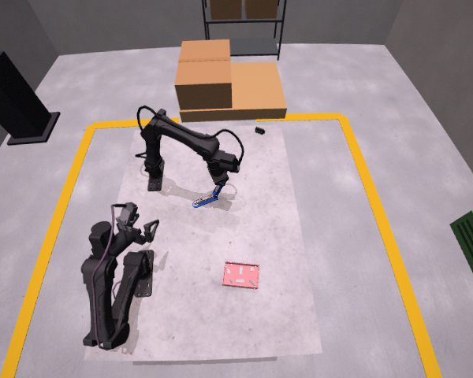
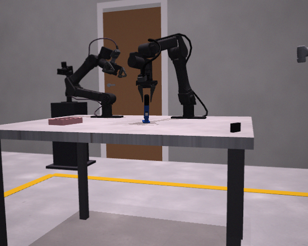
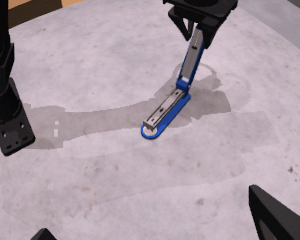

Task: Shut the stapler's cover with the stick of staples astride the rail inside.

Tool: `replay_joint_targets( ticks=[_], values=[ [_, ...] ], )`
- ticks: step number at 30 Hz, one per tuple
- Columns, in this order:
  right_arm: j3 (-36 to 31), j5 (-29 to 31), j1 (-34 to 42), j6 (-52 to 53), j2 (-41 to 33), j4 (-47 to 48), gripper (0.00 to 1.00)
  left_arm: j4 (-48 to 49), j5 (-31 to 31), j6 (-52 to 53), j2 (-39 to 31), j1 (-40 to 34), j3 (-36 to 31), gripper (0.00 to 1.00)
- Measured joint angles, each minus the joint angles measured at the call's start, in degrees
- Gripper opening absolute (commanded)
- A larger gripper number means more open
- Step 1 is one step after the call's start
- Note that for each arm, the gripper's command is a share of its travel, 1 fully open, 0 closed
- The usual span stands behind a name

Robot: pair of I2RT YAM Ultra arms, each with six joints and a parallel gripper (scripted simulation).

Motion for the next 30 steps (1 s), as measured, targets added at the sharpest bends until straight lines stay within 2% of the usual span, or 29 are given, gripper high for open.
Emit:
replay_joint_targets(
  ticks=[2, 3, 5, 6, 11, 13, 19, 30],
  values=[
    [0.0, 0.0, 0.0, 0.0, 0.0, 0.0, 1.00, 0.0, 0.0, 0.0, 0.0, 0.0, 0.0, 0.33],
    [0.0, 0.0, 0.0, 0.0, 0.0, 0.0, 1.00, 0.0, 0.0, 0.0, 0.0, 0.0, 0.0, 0.29],
    [0.0, 0.0, 0.0, 0.0, 0.0, 0.0, 1.00, 0.0, 0.0, 0.0, 0.0, 0.0, 0.0, 0.29],
    [0.0, 0.0, 0.0, 0.0, 0.0, 0.0, 1.00, 0.0, 0.0, 0.0, 0.0, 0.0, 0.0, 0.24],
    [0.0, 0.0, 0.0, 0.0, 0.0, 0.0, 1.00, 0.0, 0.0, 0.0, 0.0, 0.0, 0.0, 0.20],
    [0.0, 0.0, 0.0, 0.0, 0.0, 0.0, 1.00, 0.0, 0.0, 0.0, 0.0, 0.0, 0.0, 0.00],
    [0.0, 0.0, 0.0, 0.0, 0.0, 0.0, 1.00, 0.5, -0.2, -0.2, -0.3, -0.1, -0.4, 0.00],
    [0.0, 0.0, 0.0, 0.0, 0.0, 0.0, 1.00, 7.2, -6.3, -3.1, -6.7, -4.3, -8.9, 0.00]
  ],
)
